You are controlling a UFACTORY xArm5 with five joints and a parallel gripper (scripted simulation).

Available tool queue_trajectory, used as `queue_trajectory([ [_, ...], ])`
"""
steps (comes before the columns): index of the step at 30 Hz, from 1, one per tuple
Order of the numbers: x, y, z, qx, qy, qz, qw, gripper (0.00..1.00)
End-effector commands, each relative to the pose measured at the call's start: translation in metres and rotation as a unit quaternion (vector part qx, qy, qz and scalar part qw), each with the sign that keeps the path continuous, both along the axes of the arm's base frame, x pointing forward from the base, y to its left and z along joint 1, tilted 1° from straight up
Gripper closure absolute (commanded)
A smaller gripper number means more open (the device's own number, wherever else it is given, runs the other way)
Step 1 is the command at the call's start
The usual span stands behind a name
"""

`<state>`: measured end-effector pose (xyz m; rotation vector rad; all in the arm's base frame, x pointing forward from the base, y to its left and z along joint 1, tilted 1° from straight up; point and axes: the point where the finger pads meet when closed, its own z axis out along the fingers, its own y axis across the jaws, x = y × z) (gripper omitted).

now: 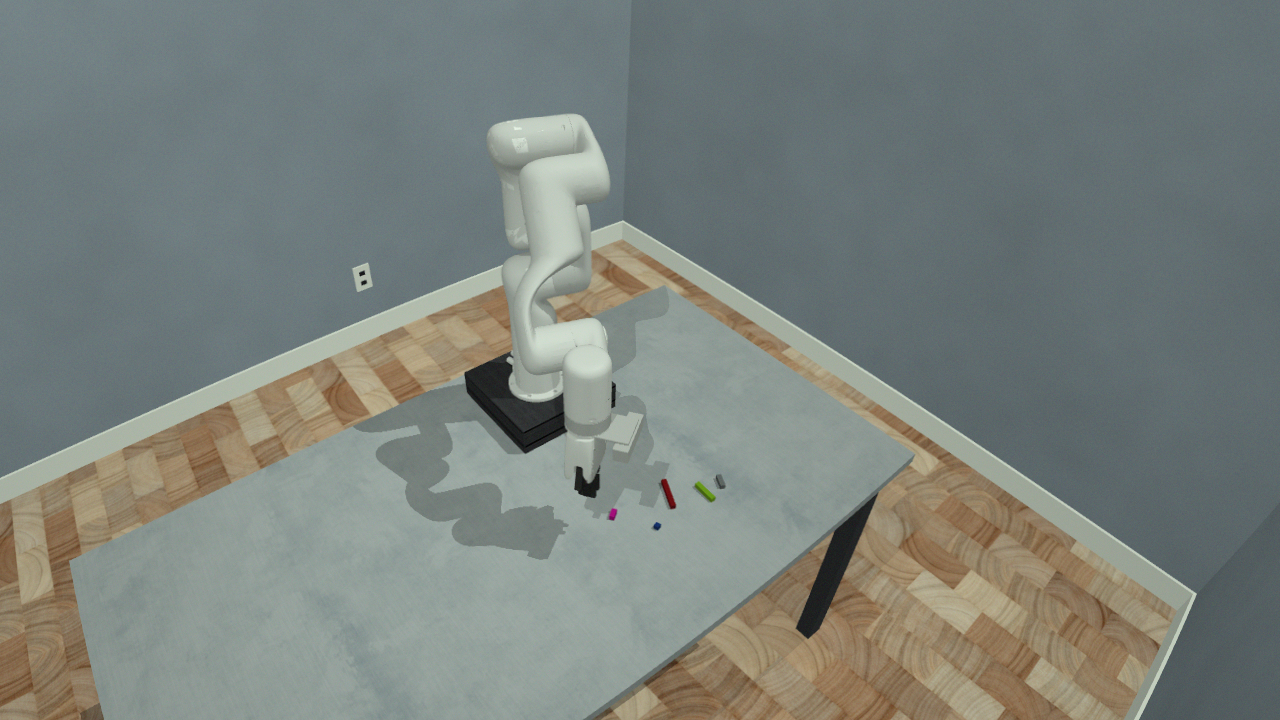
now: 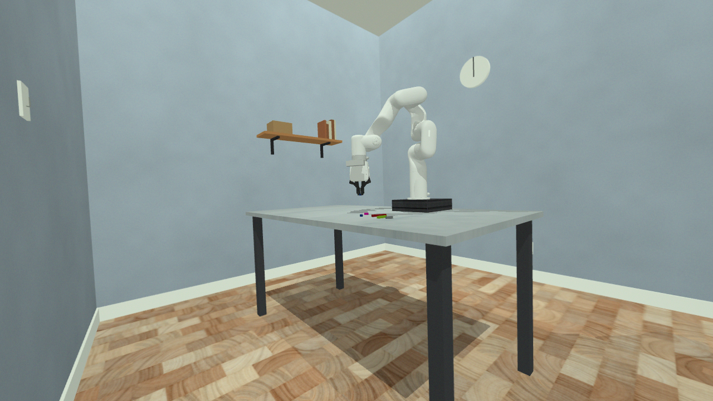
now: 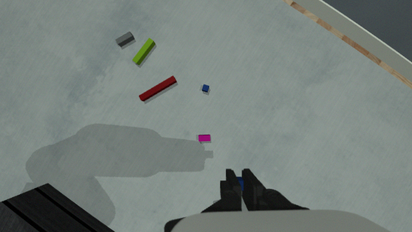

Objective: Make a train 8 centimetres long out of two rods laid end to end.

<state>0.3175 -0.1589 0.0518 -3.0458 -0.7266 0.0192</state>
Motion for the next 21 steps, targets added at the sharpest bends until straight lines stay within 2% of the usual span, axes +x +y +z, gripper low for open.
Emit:
queue_trajectory([
  [1,0.001,0.000,0.002,0.000,-0.001,0.000,1.000,0.96],
  [8,0.006,0.001,0.003,-0.001,-0.001,-0.010,1.000,0.96],
  [10,0.019,0.004,0.004,-0.001,0.000,-0.037,0.999,0.96],
  [13,0.051,0.015,0.005,-0.002,0.000,-0.101,0.995,0.96],
  [16,0.057,0.017,0.005,-0.003,0.000,-0.112,0.994,0.96],
  [18,0.083,0.029,0.005,-0.004,0.001,-0.165,0.986,0.96],
  [21,0.100,0.038,0.004,-0.004,0.001,-0.201,0.980,0.96],
])
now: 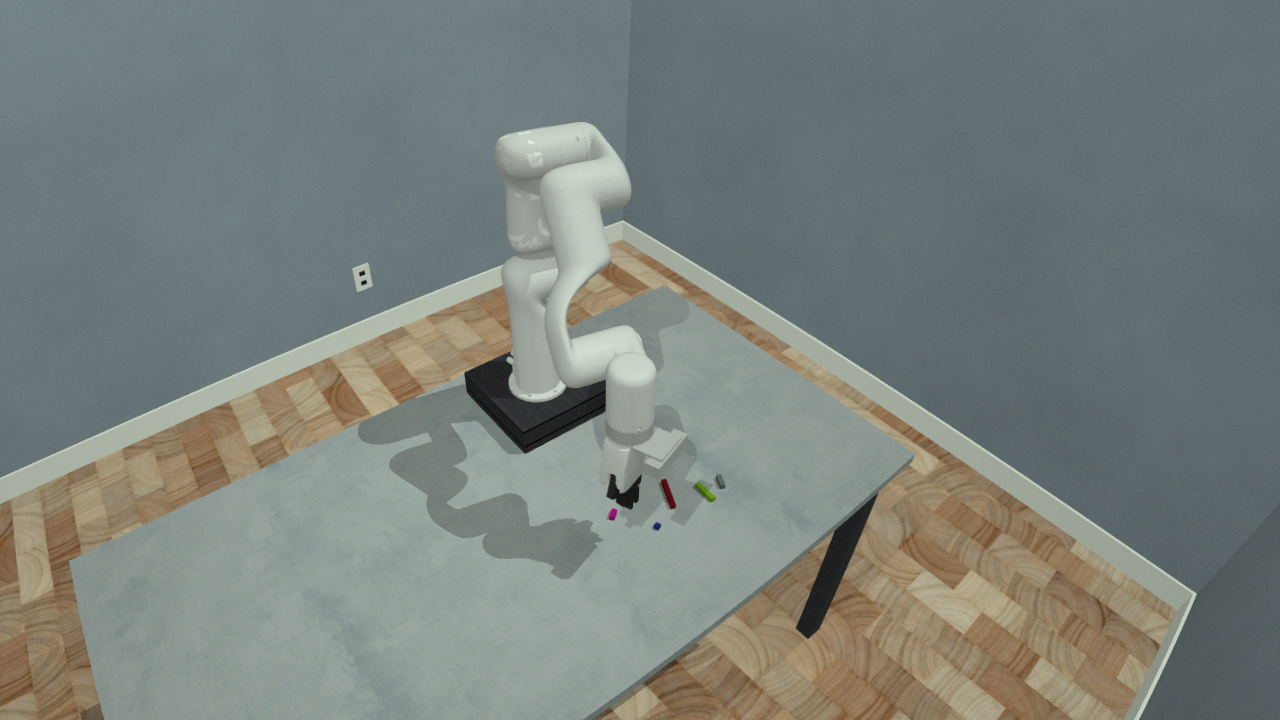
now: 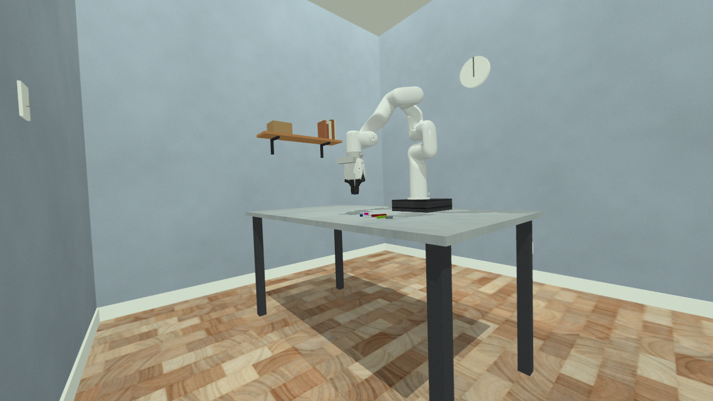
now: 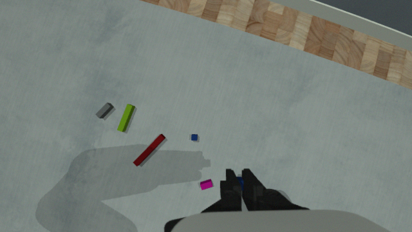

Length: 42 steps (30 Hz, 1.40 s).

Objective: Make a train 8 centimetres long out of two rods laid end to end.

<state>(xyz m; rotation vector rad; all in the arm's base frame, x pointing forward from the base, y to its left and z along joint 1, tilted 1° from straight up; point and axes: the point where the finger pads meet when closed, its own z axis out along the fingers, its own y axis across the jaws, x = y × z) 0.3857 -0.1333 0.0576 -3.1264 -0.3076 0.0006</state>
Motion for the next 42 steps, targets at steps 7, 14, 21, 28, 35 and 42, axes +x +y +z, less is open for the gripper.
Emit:
queue_trajectory([
  [7,0.067,0.034,-0.004,0.000,0.007,-0.140,0.990,0.96],
  [14,0.067,0.035,-0.004,0.000,0.007,-0.141,0.990,0.96],
  [21,0.067,0.035,-0.004,0.000,0.007,-0.141,0.990,0.96],
  [28,0.067,0.035,-0.011,0.000,0.007,-0.141,0.990,0.96],
  [35,0.066,0.035,-0.030,0.000,0.008,-0.141,0.990,0.96],
  [42,0.066,0.035,-0.062,0.000,0.008,-0.141,0.990,0.96],
])
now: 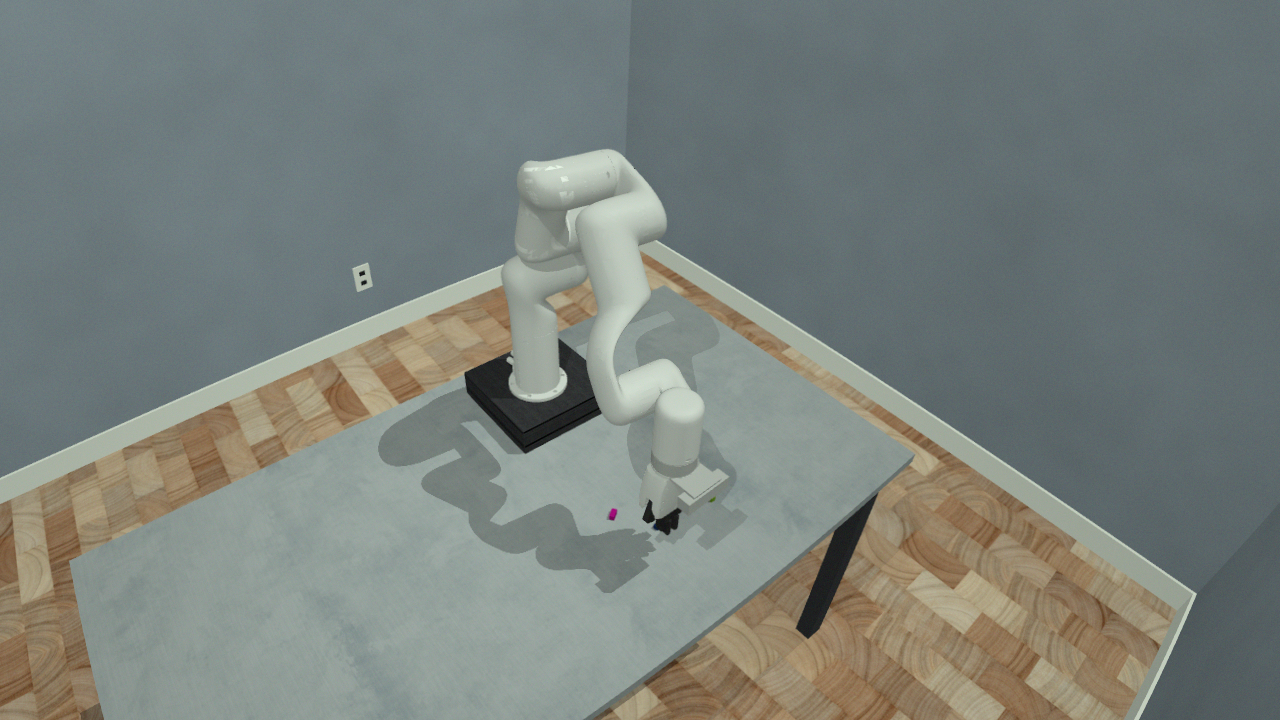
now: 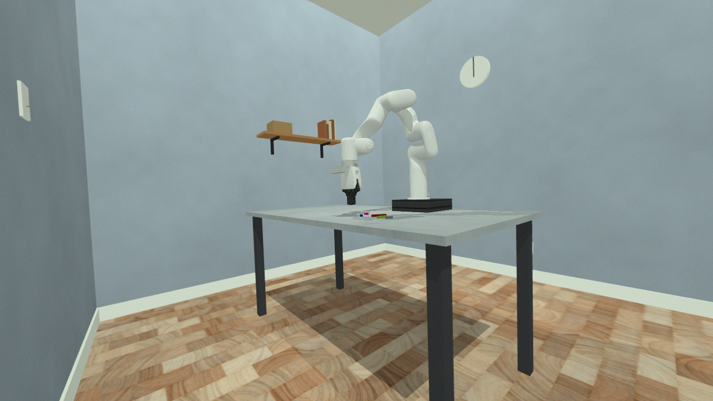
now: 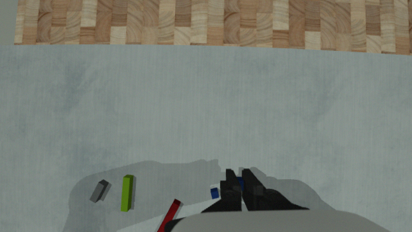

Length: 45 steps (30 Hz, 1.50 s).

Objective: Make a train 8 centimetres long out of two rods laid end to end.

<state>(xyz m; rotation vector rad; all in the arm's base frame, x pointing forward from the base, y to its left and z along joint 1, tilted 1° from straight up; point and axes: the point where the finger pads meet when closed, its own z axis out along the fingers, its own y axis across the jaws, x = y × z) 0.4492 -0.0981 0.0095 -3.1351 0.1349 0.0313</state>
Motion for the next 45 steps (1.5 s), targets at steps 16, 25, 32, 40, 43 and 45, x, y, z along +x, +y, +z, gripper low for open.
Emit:
queue_trajectory([
  [16,0.002,-0.001,-0.044,-0.001,-0.002,0.000,1.000,0.96],
  [25,0.002,-0.001,-0.044,-0.001,-0.002,0.000,1.000,0.96],
  [32,0.002,-0.001,-0.044,-0.001,-0.002,0.000,1.000,0.96],
  [40,0.002,-0.001,-0.044,-0.001,-0.002,0.000,1.000,0.96],
  [43,0.002,-0.001,-0.044,-0.001,-0.002,0.000,1.000,0.96],
  [45,0.002,-0.001,-0.044,-0.001,-0.002,0.000,1.000,0.96],
])
